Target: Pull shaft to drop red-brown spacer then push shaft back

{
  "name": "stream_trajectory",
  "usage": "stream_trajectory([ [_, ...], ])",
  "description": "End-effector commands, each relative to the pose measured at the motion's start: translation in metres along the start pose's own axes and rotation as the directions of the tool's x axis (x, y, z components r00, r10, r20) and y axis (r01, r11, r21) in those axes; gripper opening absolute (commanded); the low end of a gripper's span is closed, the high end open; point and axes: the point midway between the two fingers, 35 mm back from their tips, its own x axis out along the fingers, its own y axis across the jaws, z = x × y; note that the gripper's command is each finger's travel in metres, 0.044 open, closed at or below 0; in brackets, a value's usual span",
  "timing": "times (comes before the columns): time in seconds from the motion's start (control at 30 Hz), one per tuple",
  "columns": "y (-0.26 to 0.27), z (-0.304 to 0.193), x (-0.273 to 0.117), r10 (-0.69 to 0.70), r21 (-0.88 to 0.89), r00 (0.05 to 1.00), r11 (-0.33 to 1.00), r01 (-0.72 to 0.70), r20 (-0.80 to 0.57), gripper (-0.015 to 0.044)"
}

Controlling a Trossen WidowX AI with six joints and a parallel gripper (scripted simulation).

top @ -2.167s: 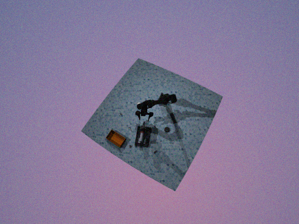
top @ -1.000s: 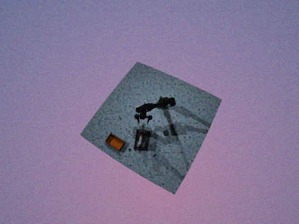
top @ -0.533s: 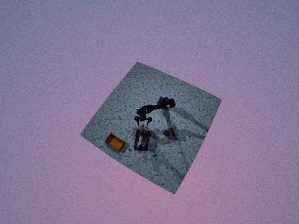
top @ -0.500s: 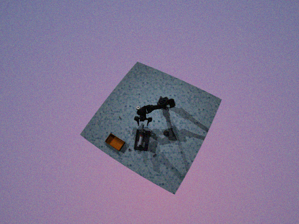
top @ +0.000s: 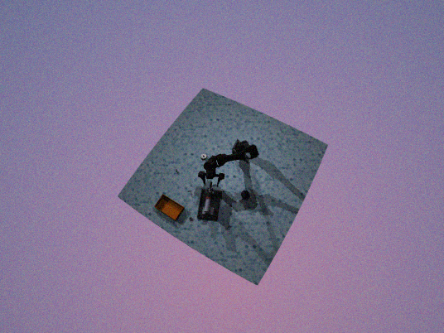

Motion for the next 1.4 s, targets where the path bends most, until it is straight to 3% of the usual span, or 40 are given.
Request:
stream_trajectory([
  [0.0,0.0,-0.001,0.001,-0.002,0.006,1.0,1.0,0.003,-0.001,0.044],
  [1.37,0.0,-0.001,0.018,-0.002,0.006,1.0,1.0,0.002,-0.001,0.044],
])
